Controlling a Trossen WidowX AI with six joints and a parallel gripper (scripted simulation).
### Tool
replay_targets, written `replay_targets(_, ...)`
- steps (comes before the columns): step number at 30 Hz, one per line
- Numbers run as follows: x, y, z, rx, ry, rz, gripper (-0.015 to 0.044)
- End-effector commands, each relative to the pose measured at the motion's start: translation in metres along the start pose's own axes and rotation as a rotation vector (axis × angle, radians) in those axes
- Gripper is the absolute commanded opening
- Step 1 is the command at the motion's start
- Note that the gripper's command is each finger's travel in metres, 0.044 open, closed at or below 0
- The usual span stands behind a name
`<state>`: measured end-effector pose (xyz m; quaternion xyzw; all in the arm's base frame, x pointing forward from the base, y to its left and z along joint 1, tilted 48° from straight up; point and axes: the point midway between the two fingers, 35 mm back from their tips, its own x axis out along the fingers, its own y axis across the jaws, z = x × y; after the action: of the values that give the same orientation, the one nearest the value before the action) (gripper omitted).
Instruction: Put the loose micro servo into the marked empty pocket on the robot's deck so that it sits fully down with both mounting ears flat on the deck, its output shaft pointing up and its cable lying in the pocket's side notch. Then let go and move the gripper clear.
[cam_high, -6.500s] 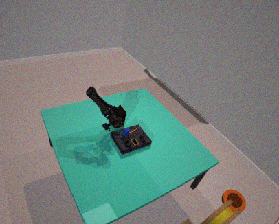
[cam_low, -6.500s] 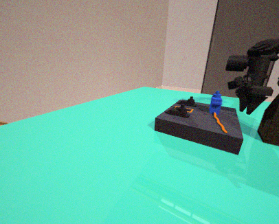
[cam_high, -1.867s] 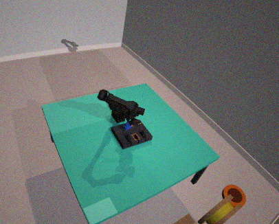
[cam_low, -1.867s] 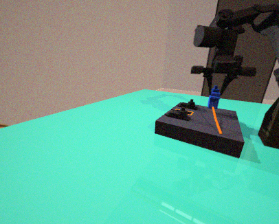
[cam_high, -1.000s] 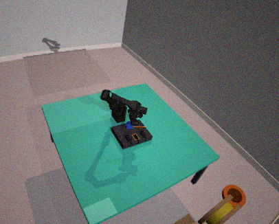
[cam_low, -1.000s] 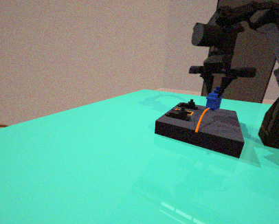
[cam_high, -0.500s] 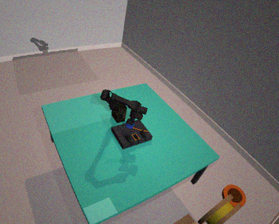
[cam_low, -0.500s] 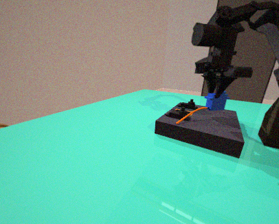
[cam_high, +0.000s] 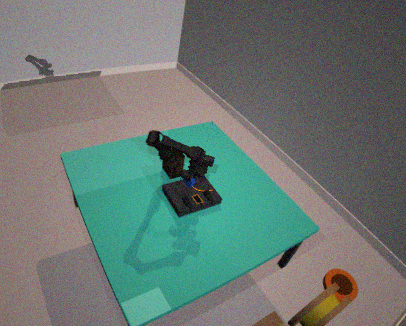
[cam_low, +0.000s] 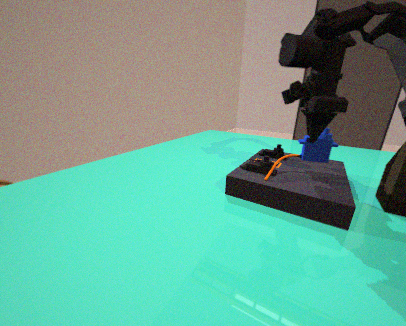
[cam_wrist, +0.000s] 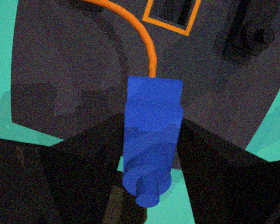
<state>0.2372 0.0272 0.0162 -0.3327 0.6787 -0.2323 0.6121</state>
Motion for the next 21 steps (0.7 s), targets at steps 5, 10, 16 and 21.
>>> replay_targets(5, -0.001, 0.002, 0.0, 0.225, -0.001, 0.004, 0.0)
replay_targets(10, -0.001, 0.001, 0.001, 0.225, -0.001, 0.004, 0.0)
replay_targets(16, -0.001, -0.002, 0.018, 0.225, -0.002, 0.005, 0.0)
replay_targets(21, -0.001, -0.007, 0.038, 0.226, -0.002, 0.005, 0.0)
